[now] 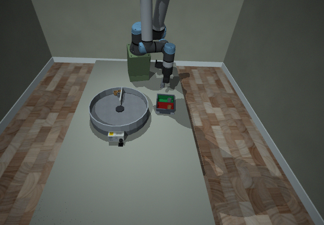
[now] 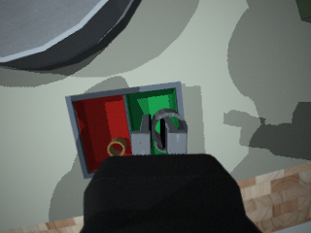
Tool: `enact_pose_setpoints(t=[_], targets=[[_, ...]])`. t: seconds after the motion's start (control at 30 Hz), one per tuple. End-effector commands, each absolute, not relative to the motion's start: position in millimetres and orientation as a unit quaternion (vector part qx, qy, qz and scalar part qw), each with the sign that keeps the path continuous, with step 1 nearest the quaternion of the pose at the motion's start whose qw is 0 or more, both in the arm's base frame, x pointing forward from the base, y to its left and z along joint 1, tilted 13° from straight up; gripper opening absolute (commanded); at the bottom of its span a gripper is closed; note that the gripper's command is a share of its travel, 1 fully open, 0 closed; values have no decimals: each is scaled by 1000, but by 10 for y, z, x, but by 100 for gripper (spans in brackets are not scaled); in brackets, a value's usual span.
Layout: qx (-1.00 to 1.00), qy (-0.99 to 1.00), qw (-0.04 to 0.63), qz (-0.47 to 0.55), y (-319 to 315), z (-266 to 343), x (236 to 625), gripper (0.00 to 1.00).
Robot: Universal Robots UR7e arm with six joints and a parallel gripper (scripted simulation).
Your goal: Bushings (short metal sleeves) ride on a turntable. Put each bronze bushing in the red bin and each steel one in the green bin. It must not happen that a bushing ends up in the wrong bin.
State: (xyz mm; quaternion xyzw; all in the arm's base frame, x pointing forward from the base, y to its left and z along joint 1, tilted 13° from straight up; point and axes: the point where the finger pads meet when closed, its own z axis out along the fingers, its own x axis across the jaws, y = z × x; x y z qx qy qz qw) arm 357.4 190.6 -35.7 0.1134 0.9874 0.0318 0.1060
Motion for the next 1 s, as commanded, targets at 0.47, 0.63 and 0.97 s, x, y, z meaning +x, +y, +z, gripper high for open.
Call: enact_pose_setpoints(t=[0.47, 0.63, 0.97], targets=[[113, 987, 107, 32, 1916, -598, 3631, 0], [113, 987, 107, 32, 1924, -795, 3675, 0], [113, 987, 107, 32, 1934, -1042, 3730, 0]])
